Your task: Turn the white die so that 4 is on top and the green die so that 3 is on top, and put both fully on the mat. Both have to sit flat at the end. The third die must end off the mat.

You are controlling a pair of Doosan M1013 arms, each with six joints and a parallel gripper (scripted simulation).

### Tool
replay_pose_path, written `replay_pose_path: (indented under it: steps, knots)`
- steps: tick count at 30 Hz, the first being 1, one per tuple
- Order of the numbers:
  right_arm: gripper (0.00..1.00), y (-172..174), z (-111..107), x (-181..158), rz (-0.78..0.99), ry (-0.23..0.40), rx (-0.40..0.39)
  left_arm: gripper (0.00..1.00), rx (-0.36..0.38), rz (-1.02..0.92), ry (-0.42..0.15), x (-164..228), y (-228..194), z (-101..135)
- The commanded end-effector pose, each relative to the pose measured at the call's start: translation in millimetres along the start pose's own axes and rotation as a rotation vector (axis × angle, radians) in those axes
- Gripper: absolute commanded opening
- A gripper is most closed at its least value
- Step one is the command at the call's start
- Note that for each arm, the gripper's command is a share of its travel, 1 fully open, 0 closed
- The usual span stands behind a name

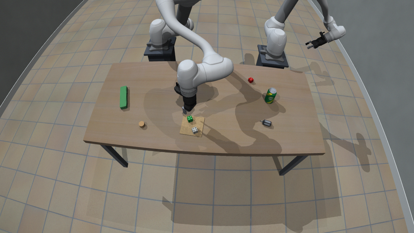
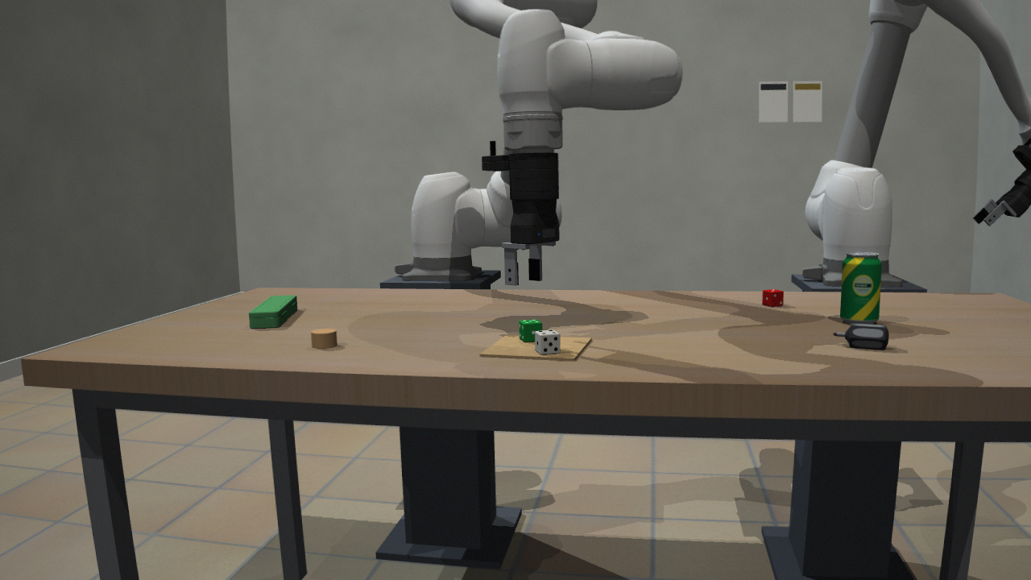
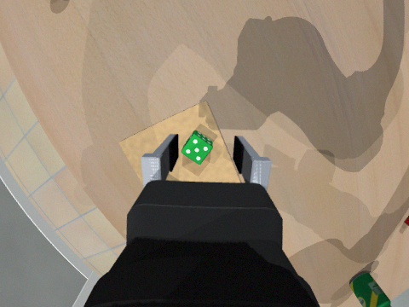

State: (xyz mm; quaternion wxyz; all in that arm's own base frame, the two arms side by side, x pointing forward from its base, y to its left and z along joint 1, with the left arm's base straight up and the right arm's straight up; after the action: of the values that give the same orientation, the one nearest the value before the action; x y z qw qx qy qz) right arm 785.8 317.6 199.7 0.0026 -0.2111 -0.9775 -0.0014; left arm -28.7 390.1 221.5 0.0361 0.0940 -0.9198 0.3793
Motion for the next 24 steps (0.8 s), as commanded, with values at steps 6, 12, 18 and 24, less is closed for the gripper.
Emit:
replay_pose_path:
  steps: [6, 12, 18, 24]
  knots:
    - [1.0, -0.1, -3.0, 1.8, 0.302, -0.006, 0.001, 1.0, 0.002, -0.007, 0.007, 4.2, -2.2, 1.7]
    - [1.0, 0.9, -2.8, 4.2, 0.589, -0.006, 0.0, 1.0, 0.002, -0.007, 0.007, 4.2, -2.2, 1.7]
    - [1.0, 3.1, -2.6, 5.1, 0.846, -0.006, -0.001, 1.0, 0.002, -0.007, 0.007, 4.2, -2.2, 1.7]
    - [1.0, 5.8, -2.5, 4.9, 1.07, -0.006, -0.001, 1.0, 0.002, -0.007, 0.007, 4.2, -2.2, 1.7]
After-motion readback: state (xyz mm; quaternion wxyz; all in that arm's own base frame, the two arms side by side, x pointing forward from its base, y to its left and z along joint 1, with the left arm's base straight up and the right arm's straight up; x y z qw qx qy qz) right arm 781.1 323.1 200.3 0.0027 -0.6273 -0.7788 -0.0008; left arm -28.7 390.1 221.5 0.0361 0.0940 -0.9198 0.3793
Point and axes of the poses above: on each arm, the point where the finger pads meet when closed, its own z axis out along the fingers, its own x axis across the jaws, y = z × x, the point moved 9 cm from there along -z, back along the fingers, and after that the axes turned 9 degrees about -z, right-handed, at the moved point
